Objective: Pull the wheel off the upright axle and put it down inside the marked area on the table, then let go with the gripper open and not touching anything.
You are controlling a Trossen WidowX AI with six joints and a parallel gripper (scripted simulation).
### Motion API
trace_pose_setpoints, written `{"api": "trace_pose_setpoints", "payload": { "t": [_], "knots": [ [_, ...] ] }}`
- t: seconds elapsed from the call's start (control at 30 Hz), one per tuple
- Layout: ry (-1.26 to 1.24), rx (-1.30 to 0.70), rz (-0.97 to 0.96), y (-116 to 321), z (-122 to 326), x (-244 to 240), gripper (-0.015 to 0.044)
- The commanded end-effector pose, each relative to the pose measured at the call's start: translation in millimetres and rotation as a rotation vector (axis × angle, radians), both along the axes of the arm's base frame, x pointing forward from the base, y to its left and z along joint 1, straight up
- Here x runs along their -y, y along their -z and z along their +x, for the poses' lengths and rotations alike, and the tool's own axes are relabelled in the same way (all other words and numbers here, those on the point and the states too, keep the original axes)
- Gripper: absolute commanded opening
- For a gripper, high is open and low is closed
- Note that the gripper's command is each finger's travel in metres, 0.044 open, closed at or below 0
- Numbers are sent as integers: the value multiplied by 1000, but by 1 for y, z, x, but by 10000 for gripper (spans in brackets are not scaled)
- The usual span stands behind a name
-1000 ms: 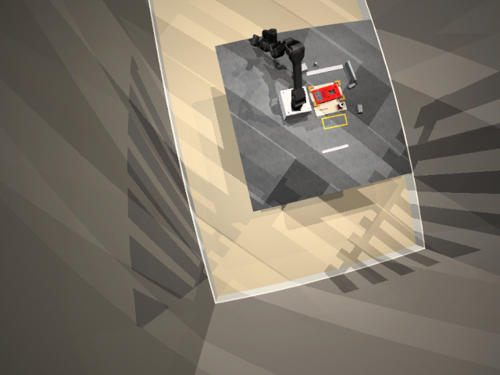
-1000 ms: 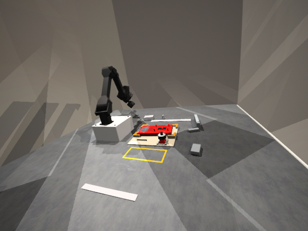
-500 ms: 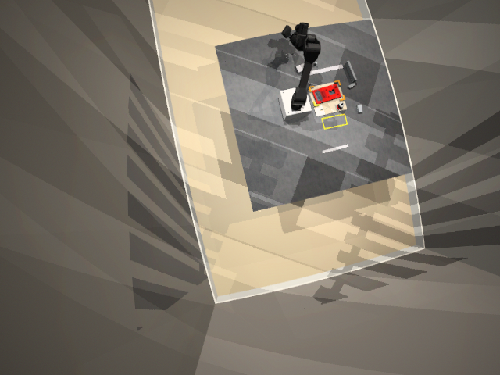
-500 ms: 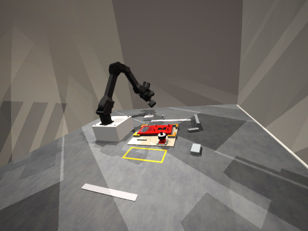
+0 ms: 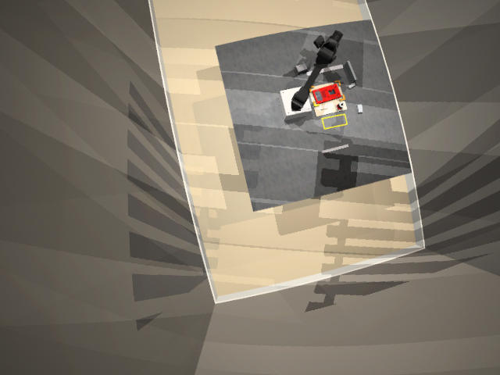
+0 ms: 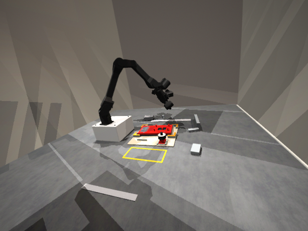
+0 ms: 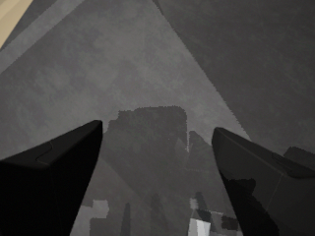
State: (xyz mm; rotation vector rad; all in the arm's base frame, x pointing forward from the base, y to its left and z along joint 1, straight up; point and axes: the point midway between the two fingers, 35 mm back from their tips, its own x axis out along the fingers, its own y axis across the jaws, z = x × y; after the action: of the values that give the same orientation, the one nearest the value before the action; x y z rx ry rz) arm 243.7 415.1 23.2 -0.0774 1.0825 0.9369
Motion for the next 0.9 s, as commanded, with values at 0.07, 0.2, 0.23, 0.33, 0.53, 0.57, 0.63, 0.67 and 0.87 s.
{"api": "trace_pose_setpoints", "payload": {
  "t": [0.07,0.2,0.23,0.33,0.53,0.57,0.63,0.67,0.87],
  "knots": [
    [79,27,-89,-3,46,44,300],
    [173,21,-194,-4,87,101,300],
    [196,18,-221,-4,96,116,300],
    [262,-5,-300,-6,118,164,300],
    [396,-107,-443,-15,139,264,300],
    [417,-130,-465,-17,140,281,300],
    [459,-178,-507,-22,139,316,300],
    [479,-204,-526,-25,137,333,300],
    [542,-300,-583,-36,125,388,300]
  ]
}}
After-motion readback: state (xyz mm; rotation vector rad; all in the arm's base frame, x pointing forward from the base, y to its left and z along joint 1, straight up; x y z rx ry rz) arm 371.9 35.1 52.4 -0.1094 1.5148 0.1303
